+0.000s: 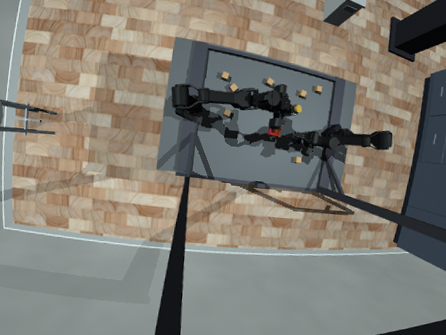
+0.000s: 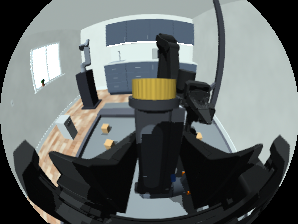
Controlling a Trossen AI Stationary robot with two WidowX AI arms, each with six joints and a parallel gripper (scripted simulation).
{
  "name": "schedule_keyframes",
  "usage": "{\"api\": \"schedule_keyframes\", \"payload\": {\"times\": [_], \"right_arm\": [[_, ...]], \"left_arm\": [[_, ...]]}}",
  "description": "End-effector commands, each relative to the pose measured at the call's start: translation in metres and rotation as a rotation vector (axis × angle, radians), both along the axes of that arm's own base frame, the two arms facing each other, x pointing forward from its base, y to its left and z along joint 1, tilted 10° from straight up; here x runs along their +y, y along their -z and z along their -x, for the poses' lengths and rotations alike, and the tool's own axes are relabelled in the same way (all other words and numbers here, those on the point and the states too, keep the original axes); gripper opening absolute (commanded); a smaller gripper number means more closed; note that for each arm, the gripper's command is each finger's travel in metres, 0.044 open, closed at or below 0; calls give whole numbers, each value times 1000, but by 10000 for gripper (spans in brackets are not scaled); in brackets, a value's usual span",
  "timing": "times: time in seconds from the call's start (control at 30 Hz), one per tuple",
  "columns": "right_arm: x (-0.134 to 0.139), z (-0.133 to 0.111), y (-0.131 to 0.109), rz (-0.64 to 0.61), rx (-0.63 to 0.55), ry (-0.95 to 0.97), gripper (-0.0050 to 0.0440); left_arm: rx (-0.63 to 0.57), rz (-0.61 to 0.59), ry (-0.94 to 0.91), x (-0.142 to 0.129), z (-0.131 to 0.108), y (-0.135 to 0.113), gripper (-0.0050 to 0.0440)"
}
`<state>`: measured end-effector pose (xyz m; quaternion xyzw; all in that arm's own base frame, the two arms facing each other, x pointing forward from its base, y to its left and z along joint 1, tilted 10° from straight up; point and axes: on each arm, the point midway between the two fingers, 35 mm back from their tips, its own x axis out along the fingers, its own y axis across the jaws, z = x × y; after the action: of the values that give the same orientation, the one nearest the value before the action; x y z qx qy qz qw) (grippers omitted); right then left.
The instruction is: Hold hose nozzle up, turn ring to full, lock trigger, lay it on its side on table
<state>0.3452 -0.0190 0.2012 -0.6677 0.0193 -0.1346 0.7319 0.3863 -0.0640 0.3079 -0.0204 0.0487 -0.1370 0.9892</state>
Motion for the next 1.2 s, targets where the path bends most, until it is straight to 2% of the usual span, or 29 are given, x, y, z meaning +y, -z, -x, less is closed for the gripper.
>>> {"api": "schedule_keyframes", "payload": {"times": [0.0,1.17], "right_arm": [[-1,1,-7,0,-19,4,408],[-1,0,-2,1,-4,6,408]], "left_arm": [[-49,9,-2,1,3,-19,173],[-50,9,-2,1,3,-20,173]]}}
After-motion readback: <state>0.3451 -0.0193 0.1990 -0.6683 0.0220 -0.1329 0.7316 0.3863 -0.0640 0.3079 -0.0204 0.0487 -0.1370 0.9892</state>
